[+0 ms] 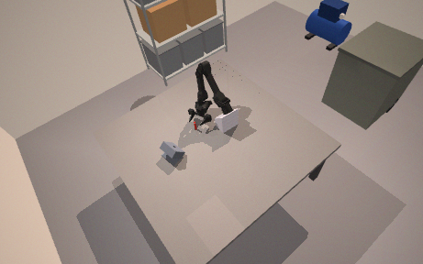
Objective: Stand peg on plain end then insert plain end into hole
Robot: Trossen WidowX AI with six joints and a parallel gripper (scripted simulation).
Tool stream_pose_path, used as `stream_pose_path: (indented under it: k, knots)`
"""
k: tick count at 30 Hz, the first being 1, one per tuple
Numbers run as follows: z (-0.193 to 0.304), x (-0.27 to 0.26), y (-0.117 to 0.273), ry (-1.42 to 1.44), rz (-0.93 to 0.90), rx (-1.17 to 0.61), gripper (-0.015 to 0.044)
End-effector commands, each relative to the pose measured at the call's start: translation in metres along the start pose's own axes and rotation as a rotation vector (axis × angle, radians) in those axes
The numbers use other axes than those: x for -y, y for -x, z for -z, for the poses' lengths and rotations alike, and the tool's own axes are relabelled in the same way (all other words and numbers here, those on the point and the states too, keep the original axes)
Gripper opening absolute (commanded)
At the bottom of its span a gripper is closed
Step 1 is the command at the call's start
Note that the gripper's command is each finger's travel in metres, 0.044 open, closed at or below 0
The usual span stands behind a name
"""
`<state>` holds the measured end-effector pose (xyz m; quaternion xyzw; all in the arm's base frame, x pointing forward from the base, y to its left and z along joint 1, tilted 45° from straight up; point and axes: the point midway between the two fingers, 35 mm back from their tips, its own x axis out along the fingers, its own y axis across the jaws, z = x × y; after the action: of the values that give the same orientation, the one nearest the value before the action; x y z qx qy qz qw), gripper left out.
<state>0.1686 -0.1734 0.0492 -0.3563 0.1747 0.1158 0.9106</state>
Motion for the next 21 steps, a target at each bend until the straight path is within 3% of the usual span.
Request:
stream_pose_path:
  k: [1,21]
  knots:
    - [-0.001,0.0,0.0,-0.001,-0.002,-0.001,0.044]
    - [-0.144,0.005,0.009,0.002,-0.015,-0.013,0.044]
